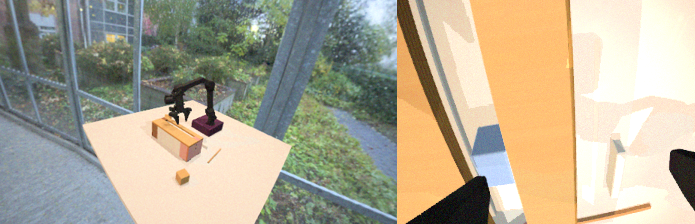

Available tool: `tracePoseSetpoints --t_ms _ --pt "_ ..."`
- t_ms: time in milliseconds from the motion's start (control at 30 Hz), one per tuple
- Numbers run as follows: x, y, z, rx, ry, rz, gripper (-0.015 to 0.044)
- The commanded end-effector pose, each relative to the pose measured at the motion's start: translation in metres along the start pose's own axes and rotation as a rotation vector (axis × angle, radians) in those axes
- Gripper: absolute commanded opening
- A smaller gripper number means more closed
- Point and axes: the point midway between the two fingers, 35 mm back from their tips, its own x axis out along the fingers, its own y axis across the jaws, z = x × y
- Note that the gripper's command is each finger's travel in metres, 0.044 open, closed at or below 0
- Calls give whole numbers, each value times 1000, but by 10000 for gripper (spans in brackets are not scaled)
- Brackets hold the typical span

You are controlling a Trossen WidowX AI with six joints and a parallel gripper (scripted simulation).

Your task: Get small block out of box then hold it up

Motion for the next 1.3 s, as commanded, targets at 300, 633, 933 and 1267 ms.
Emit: tracePoseSetpoints --t_ms 300,633,933,1267 --pt "24 -1 7 -1 10 -11 400" --pt "40 -1 12 -1 10 -11 400" --pt "54 -2 16 -1 10 -11 400" --pt "55 -1 17 -3 1 -1 400"
